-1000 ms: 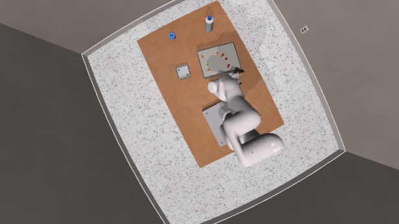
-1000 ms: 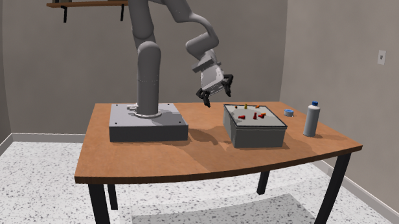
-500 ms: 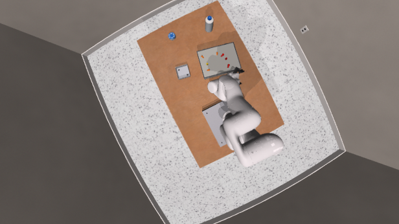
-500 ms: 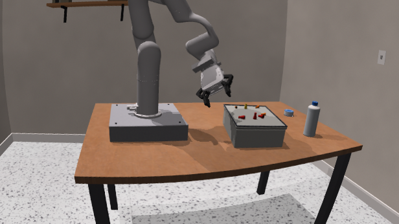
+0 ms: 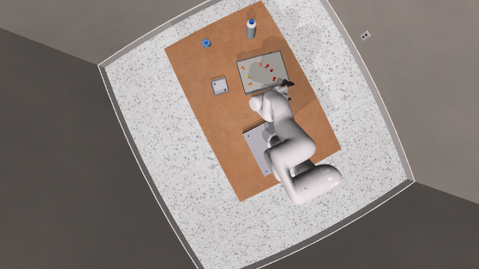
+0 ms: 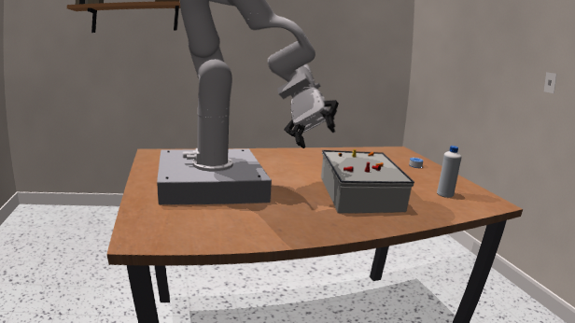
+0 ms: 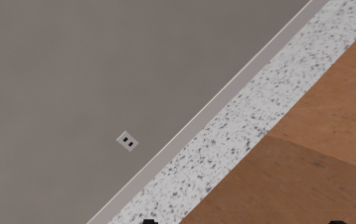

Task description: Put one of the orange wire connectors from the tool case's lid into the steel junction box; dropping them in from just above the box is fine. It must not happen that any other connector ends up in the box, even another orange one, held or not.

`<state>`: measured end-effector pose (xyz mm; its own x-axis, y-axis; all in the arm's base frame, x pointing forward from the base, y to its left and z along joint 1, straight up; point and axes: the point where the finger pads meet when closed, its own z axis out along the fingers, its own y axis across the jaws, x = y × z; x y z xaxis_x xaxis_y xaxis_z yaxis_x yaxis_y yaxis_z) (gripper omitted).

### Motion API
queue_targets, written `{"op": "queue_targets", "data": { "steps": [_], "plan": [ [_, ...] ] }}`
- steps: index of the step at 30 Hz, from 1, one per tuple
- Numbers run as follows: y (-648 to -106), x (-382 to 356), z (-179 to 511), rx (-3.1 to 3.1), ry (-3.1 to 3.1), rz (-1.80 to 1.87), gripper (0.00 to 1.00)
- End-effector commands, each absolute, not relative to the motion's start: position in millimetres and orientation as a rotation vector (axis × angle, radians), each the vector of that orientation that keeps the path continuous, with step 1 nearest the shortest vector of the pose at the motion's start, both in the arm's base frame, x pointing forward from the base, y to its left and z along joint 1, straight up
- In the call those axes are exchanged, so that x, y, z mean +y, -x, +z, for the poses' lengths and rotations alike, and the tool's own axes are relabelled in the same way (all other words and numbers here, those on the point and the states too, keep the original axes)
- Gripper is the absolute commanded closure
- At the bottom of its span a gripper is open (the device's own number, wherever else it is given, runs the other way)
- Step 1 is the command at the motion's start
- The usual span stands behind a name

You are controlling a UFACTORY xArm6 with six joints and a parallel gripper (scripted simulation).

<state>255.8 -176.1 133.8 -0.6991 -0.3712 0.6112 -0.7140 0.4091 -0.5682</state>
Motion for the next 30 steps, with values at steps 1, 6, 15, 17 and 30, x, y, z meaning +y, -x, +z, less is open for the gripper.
{"op": "queue_targets", "data": {
  "steps": [1,6,15,17,30],
  "plan": [
    [-259,-176,161,-2.279,-0.927,1.211,0.00],
    [-259,-176,180,-2.279,-0.926,1.210,0.00],
    [-254,-175,213,-2.287,-0.933,1.194,0.00],
    [-253,-175,215,-2.288,-0.933,1.193,0.00],
    [-255,-173,216,-2.292,-0.943,1.164,0.00]
  ]
}}
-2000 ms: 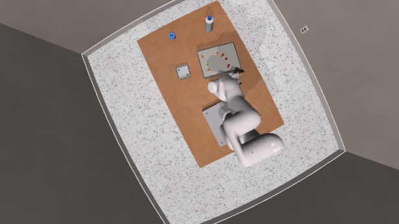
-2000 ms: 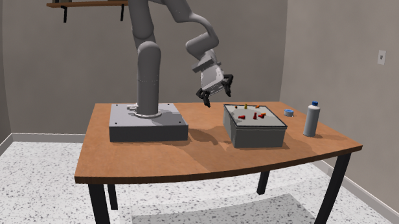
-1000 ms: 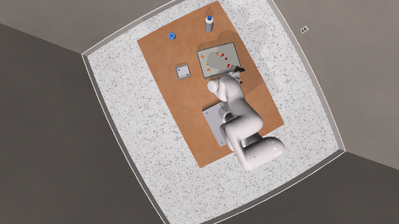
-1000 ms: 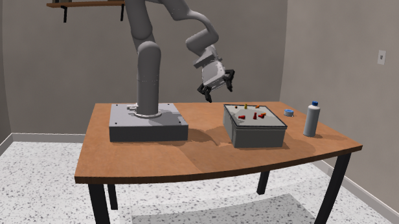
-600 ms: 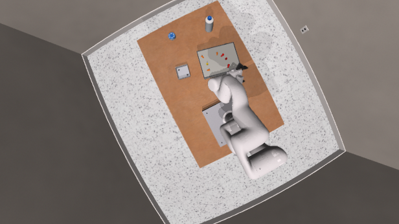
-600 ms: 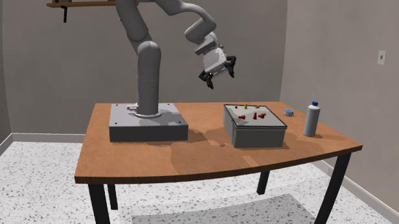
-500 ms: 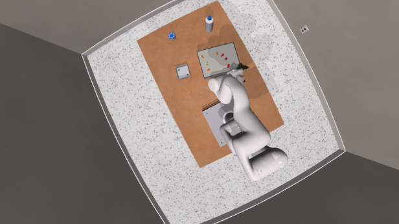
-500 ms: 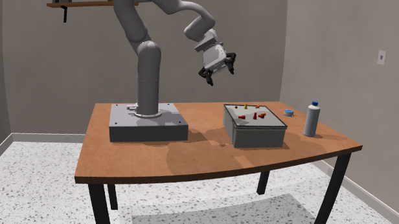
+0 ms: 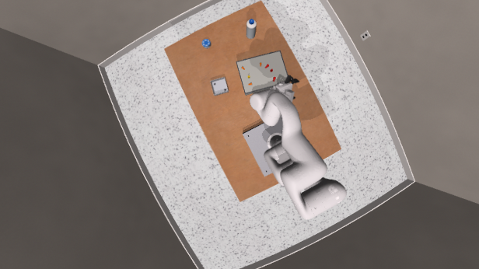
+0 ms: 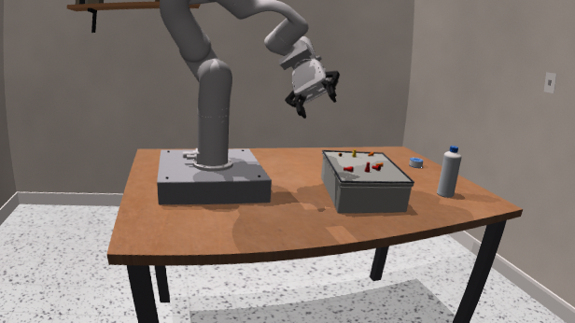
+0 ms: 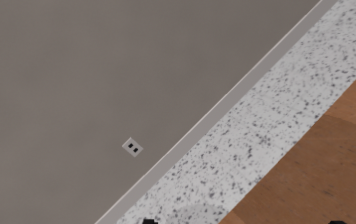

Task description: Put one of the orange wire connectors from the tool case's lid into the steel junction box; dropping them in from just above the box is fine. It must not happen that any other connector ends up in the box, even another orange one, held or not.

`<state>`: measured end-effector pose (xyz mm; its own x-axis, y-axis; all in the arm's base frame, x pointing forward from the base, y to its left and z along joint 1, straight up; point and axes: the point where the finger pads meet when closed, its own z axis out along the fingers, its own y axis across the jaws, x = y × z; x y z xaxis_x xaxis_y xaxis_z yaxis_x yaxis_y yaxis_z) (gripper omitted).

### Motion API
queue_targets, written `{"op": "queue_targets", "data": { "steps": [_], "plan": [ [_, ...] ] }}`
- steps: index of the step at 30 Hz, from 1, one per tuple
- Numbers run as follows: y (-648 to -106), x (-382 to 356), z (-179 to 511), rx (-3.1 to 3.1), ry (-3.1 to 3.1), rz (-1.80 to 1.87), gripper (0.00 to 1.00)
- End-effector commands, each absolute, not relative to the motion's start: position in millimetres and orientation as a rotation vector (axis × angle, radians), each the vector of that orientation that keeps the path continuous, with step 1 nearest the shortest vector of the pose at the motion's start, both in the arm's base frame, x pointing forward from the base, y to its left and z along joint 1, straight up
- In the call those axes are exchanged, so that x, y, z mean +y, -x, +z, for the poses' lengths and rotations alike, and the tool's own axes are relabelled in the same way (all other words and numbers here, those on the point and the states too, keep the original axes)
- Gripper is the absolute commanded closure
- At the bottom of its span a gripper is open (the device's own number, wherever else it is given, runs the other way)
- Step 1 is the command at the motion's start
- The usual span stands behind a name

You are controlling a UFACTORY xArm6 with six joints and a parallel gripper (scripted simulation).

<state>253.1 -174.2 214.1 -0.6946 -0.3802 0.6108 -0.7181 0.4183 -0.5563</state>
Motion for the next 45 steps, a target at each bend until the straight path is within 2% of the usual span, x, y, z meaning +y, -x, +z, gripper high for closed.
{"op": "queue_targets", "data": {
  "steps": [1,9,25,37,45],
  "plan": [
    [-256,-172,217,-2.294,-0.947,1.155,0.00],
    [-263,-164,220,-2.310,-0.984,1.060,0.00],
    [-307,-118,240,-2.384,-1.231,0.631,0.00],
    [-368,-57,272,-2.433,-1.611,0.238,0.00],
    [-395,-32,289,-2.435,-1.794,0.106,0.00]
  ]
}}
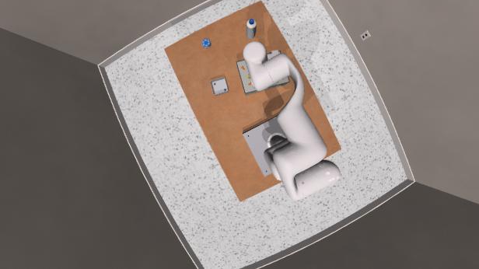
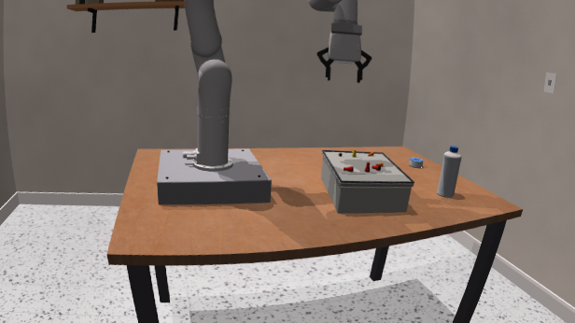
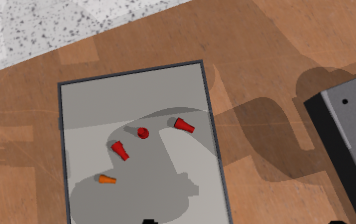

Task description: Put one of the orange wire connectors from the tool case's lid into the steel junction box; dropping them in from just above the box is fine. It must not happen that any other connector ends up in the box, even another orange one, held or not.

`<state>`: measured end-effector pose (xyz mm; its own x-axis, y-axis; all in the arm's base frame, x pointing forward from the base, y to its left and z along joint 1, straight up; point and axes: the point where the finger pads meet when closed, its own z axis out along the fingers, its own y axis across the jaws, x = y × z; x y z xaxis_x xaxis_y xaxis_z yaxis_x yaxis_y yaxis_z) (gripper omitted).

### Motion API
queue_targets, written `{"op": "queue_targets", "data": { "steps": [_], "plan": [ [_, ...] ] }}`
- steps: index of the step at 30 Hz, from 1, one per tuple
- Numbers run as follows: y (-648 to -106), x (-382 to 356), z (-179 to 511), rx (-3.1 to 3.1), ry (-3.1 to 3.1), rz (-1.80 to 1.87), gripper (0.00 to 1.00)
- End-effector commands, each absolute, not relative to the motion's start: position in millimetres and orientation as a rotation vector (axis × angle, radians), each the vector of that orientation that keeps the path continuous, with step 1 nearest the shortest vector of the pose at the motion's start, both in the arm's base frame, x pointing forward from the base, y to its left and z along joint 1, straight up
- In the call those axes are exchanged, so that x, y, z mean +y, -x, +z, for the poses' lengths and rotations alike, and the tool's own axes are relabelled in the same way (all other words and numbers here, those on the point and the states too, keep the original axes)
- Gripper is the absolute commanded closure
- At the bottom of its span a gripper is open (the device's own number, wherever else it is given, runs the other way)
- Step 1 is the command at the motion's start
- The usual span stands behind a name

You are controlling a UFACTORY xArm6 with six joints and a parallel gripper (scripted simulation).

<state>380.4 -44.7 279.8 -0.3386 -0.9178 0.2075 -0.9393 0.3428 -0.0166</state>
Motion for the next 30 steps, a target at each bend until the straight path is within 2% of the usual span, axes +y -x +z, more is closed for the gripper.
{"op": "queue_targets", "data": {
  "steps": [1,18,30],
  "plan": [
    [-399,-28,292,-2.434,-1.820,0.089,0.00],
    [-423,-6,310,-2.423,-1.997,-0.010,0.00],
    [-425,-6,294,-2.423,-1.998,-0.011,0.00]
  ]
}}
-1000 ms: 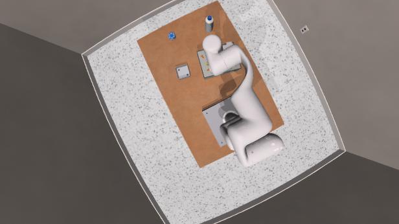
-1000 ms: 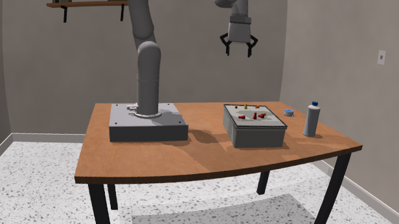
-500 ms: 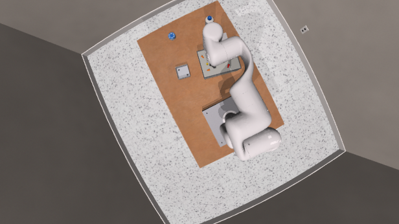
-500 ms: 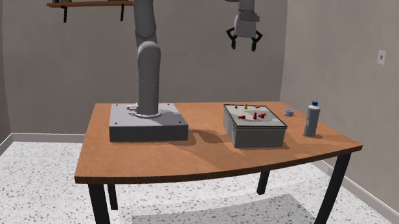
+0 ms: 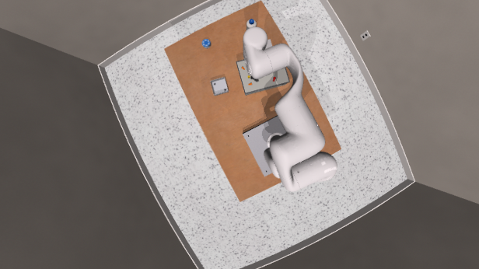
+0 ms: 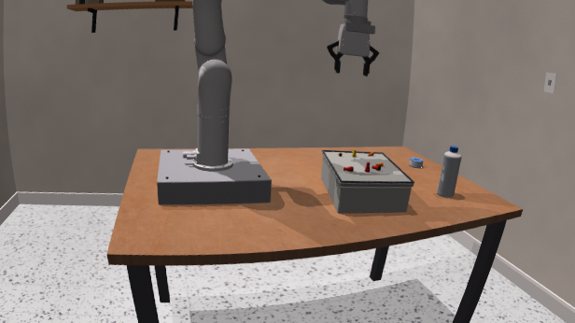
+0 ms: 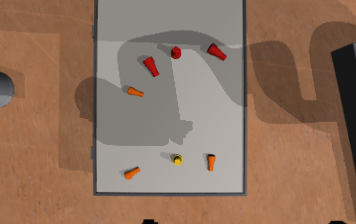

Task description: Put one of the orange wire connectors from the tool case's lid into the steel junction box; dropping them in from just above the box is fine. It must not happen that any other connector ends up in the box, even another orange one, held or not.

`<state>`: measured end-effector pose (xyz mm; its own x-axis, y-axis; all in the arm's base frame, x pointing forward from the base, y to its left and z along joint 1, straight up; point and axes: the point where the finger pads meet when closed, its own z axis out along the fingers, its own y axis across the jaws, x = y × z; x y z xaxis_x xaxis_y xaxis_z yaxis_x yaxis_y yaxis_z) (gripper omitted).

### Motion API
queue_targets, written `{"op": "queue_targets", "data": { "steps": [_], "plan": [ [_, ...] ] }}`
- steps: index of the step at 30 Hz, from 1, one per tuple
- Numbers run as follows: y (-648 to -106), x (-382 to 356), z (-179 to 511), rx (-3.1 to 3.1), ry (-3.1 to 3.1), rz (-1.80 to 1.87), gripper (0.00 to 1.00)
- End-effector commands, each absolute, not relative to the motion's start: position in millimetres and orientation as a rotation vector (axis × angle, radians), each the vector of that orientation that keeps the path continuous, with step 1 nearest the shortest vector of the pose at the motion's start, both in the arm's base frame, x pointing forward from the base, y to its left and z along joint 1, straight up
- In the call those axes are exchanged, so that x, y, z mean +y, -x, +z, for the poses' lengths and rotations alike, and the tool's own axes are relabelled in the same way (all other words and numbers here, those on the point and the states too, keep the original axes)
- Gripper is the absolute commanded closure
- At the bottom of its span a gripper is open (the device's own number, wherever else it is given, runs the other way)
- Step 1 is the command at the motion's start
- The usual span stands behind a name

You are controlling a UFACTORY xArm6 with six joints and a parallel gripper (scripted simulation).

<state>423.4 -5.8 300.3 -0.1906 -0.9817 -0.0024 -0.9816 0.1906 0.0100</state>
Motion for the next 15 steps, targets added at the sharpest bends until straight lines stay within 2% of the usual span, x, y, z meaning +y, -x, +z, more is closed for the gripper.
{"op": "queue_targets", "data": {
  "steps": [1,15],
  "plan": [
    [-425,-6,294,-2.423,-1.998,-0.011,0.00],
    [-425,-5,219,-2.423,-2.001,-0.012,0.00]
  ]
}}
